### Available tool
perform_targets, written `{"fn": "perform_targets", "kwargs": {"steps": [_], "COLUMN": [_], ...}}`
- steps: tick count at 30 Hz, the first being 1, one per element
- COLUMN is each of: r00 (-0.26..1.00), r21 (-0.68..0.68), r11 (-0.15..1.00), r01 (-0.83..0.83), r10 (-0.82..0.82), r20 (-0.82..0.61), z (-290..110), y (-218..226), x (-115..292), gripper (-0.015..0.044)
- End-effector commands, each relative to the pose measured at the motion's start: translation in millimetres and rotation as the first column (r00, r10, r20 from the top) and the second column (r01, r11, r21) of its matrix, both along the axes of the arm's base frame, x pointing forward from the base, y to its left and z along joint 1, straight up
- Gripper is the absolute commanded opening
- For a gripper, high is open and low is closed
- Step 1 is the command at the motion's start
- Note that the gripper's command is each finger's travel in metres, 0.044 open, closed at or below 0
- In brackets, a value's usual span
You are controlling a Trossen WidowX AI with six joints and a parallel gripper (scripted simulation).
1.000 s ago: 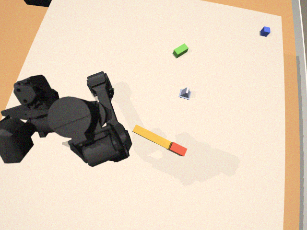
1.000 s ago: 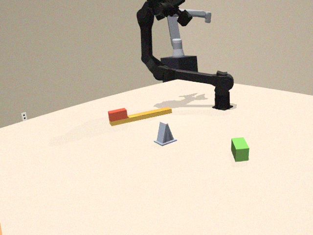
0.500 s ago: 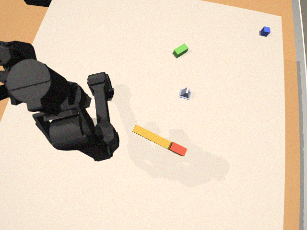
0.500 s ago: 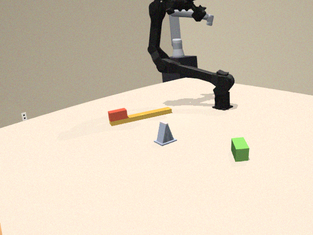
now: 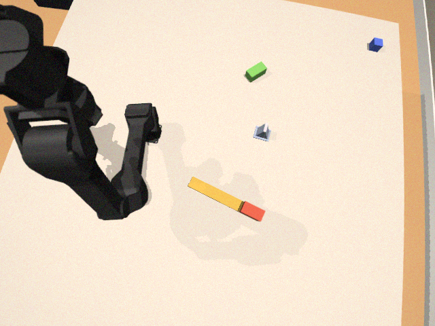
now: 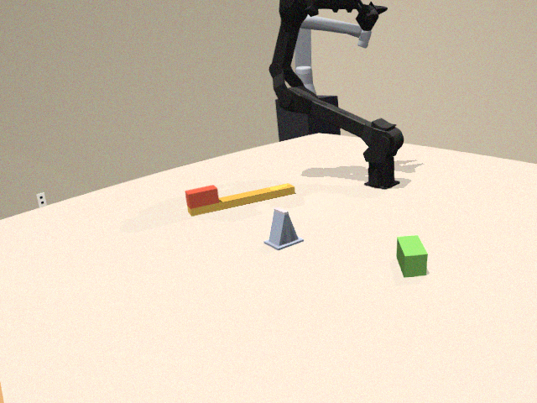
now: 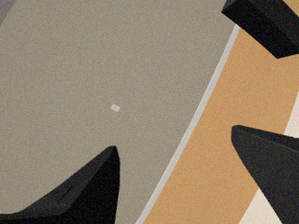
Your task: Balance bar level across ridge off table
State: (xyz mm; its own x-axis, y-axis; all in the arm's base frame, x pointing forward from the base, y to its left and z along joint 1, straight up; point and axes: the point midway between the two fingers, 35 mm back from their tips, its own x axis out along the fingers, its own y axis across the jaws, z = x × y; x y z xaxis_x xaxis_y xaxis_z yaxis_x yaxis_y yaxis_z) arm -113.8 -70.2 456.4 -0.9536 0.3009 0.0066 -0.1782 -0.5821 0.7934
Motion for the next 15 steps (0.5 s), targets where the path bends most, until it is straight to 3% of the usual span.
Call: {"fn": "perform_targets", "kwargs": {"steps": [1,15], "r00": [0.996,0.928], "r21": [0.015,-0.010], "r11": [0.997,0.934], "r01": [0.078,0.356], "r10": [-0.079,-0.353], "r20": [0.031,0.116], "z": [-2,-6], "y": [27,104], "x": [-4,-3], "gripper": [0.0315,0.0315]}}
